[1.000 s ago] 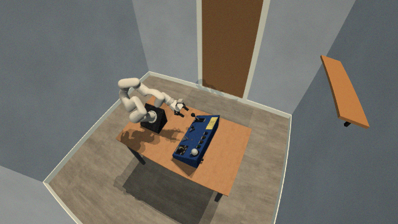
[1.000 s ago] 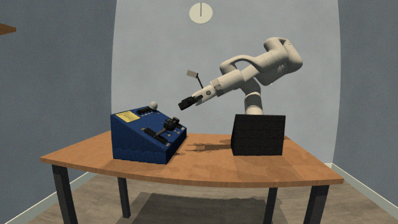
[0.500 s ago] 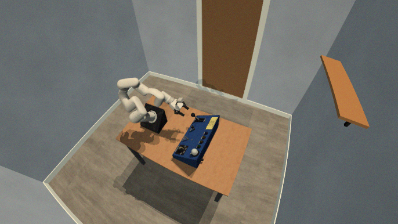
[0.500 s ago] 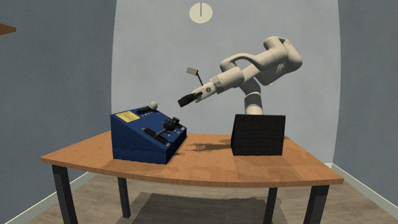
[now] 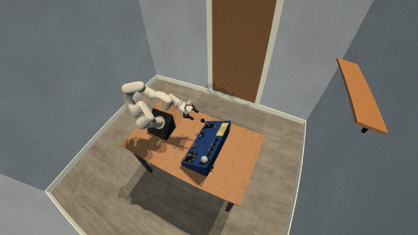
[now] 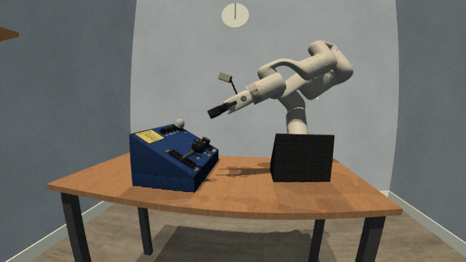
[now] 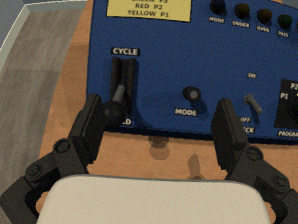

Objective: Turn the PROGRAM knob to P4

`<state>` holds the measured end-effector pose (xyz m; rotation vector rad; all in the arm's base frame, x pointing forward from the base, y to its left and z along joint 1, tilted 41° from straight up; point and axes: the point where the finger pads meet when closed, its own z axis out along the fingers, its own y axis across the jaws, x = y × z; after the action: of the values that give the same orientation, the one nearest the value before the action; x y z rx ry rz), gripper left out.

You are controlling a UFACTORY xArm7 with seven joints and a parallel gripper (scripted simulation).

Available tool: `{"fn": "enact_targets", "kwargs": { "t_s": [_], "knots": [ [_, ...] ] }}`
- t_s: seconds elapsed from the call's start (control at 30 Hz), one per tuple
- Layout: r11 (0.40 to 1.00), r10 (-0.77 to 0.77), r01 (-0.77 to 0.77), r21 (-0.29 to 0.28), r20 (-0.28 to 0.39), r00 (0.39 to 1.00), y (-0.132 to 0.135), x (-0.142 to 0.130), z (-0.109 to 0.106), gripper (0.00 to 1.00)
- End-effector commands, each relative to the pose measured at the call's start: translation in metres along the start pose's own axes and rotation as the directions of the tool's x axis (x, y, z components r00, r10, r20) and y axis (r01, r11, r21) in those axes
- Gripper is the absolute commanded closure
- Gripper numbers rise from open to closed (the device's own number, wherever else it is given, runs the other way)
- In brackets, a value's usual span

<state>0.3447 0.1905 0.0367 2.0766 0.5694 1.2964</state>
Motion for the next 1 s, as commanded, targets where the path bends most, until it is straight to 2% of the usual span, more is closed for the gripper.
{"fn": "enact_targets", "kwargs": {
  "t_s": [0.0, 0.03, 0.27, 0.33, 0.67, 0.73, 0.97],
  "knots": [
    [1.0, 0.003, -0.003, 0.001, -0.002, 1.0, 0.0, 0.002, -0.001, 0.0],
    [1.0, 0.015, -0.015, 0.005, -0.006, 1.0, -0.001, 0.012, -0.005, 0.0],
    [1.0, 0.015, -0.015, 0.005, -0.006, 1.0, -0.001, 0.012, -0.005, 0.0],
    [0.999, 0.042, -0.042, 0.015, -0.013, 0.999, -0.001, 0.035, -0.014, 0.0],
    [0.999, 0.042, -0.042, 0.015, -0.013, 0.999, -0.001, 0.035, -0.014, 0.0],
    [0.997, 0.076, -0.076, 0.026, -0.017, 0.997, 0.001, 0.062, -0.026, 0.0],
    [0.997, 0.076, -0.076, 0.026, -0.017, 0.997, 0.001, 0.062, -0.026, 0.0]
  ]
}}
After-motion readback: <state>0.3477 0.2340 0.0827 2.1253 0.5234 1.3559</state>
